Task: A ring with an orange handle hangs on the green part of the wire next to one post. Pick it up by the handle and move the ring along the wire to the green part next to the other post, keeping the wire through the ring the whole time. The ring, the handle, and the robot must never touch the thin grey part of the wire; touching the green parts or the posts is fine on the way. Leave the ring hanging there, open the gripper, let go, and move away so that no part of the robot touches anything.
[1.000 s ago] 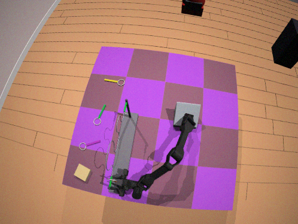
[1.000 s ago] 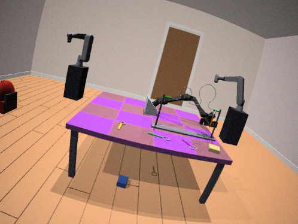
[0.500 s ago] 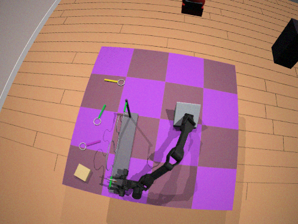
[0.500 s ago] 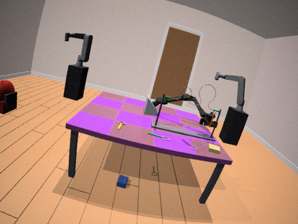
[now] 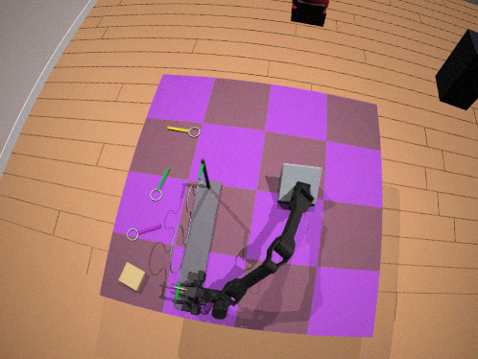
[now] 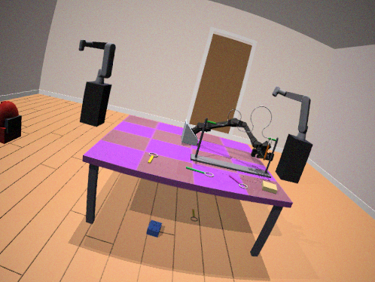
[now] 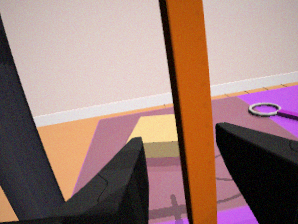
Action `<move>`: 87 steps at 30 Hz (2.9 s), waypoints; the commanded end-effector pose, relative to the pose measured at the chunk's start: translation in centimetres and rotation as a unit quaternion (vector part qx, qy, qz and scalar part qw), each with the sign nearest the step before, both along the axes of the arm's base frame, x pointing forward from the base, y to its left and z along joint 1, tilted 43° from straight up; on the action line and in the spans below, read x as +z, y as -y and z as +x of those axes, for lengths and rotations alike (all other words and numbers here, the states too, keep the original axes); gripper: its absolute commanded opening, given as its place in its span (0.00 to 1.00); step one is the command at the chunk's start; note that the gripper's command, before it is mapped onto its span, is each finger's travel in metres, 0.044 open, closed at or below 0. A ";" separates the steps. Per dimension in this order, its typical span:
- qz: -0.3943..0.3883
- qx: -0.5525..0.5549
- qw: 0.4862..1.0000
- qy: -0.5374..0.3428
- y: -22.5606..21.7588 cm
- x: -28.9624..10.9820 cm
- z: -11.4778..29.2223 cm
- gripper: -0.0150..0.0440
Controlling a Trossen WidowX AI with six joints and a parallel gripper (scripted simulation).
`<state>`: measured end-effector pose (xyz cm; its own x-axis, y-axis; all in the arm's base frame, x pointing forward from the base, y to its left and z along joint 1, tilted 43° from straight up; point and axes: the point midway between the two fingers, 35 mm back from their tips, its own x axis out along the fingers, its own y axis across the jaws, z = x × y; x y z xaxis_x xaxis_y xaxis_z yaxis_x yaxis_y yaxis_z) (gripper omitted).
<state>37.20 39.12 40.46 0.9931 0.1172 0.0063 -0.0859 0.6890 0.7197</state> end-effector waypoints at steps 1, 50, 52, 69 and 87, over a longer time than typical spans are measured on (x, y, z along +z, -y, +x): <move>-0.004 0.002 1.000 0.000 -0.1 0.0 0.0 0.53; -0.004 0.001 1.000 0.002 1.4 1.1 0.2 0.00; -0.004 0.001 1.000 0.002 1.4 1.1 0.2 0.00; -0.006 0.014 1.000 -0.011 1.6 1.0 -0.2 0.00; -0.023 0.126 0.984 -0.121 4.0 0.3 -3.8 0.00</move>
